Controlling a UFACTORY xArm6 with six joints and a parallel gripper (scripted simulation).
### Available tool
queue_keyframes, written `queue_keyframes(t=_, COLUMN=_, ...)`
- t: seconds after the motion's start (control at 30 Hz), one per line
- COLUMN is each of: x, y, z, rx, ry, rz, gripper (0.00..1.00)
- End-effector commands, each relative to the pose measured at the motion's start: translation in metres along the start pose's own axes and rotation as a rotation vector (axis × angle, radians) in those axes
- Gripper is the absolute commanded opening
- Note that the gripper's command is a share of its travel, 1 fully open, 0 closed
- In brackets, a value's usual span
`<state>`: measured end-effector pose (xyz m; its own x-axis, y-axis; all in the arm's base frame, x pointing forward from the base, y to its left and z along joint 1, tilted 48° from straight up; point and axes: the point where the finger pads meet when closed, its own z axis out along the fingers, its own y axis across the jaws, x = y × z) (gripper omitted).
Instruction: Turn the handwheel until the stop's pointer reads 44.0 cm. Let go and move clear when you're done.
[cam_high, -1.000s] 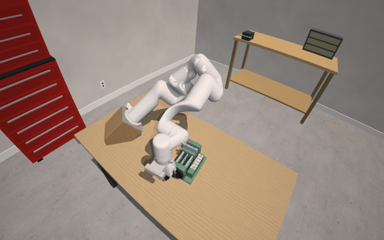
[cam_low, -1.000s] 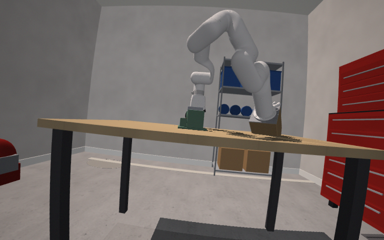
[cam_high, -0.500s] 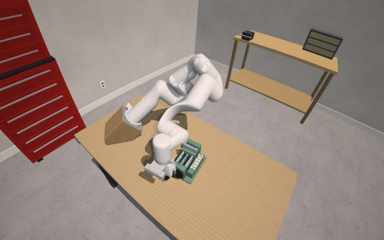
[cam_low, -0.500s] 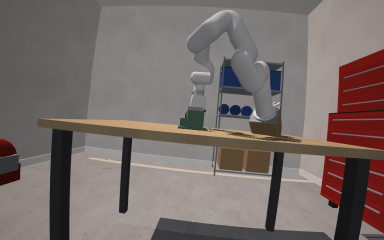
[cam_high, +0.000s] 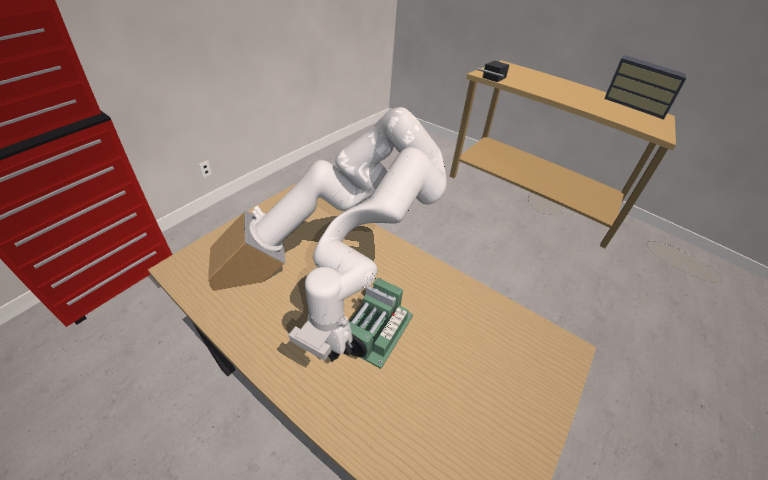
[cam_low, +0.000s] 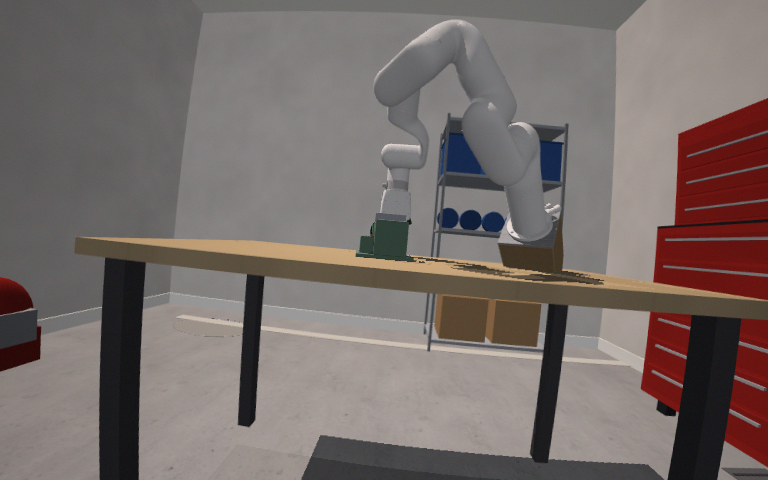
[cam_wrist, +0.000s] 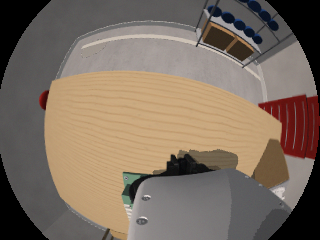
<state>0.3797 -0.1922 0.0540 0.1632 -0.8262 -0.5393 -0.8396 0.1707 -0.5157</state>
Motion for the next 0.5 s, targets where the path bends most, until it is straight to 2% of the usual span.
queue_keyframes(t=0.0, x=0.0006, y=-0.0004, z=-0.0005, rx=0.001, ry=0.002, rz=0.000, gripper=0.06)
queue_keyframes(t=0.47, x=0.0007, y=-0.0007, z=0.0007, rx=0.001, ry=0.002, rz=0.000, gripper=0.06)
